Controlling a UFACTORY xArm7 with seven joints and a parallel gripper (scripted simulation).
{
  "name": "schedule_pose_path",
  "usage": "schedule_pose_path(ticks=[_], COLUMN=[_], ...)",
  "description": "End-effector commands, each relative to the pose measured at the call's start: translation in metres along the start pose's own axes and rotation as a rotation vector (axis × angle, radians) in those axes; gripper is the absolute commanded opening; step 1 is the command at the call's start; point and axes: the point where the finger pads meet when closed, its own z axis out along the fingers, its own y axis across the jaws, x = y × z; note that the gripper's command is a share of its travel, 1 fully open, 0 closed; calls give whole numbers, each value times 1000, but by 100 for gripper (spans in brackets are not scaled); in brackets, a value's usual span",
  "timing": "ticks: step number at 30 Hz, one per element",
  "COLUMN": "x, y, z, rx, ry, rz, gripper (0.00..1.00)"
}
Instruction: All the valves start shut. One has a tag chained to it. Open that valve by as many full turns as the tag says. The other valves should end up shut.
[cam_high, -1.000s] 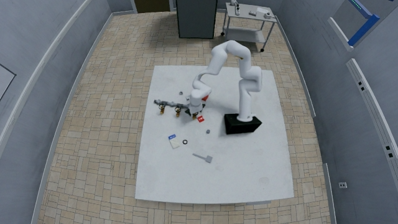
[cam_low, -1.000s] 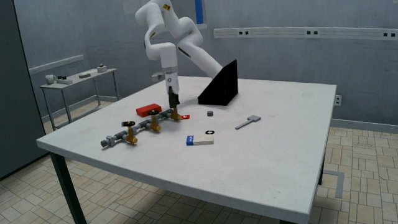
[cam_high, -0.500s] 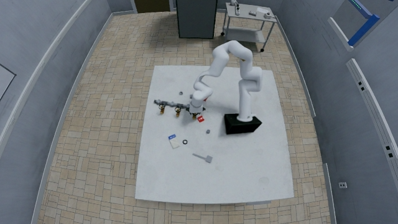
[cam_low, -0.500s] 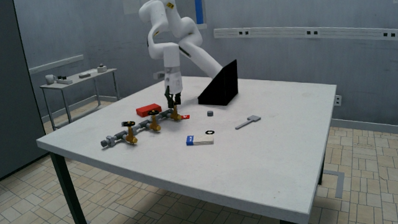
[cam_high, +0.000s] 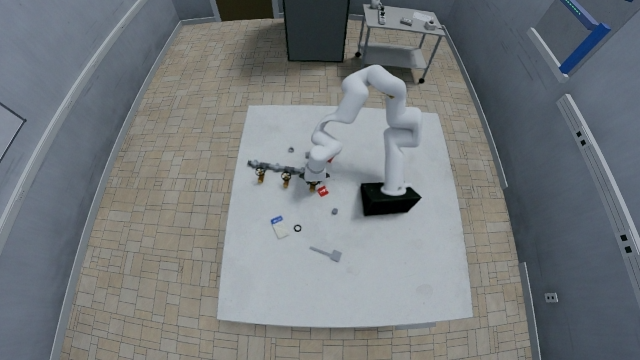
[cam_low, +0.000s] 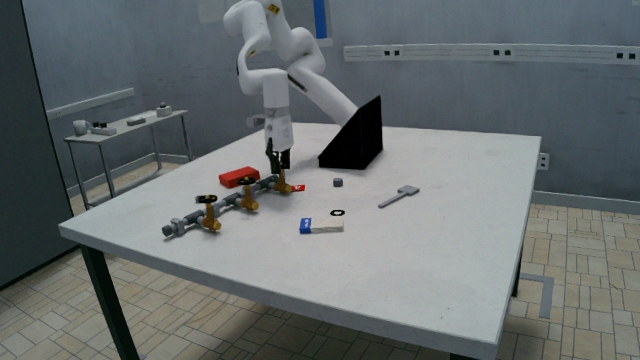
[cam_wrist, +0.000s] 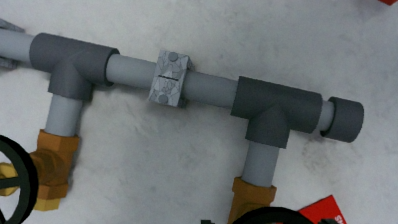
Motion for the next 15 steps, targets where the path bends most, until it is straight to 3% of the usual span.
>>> schedule_pose_path(ticks=[1, 15], x=[-1, -1], y=[-2, -2], z=[-1, -1], rx=[4, 4], ry=[-2, -2], rz=[-1, -36], gripper=[0, 0])
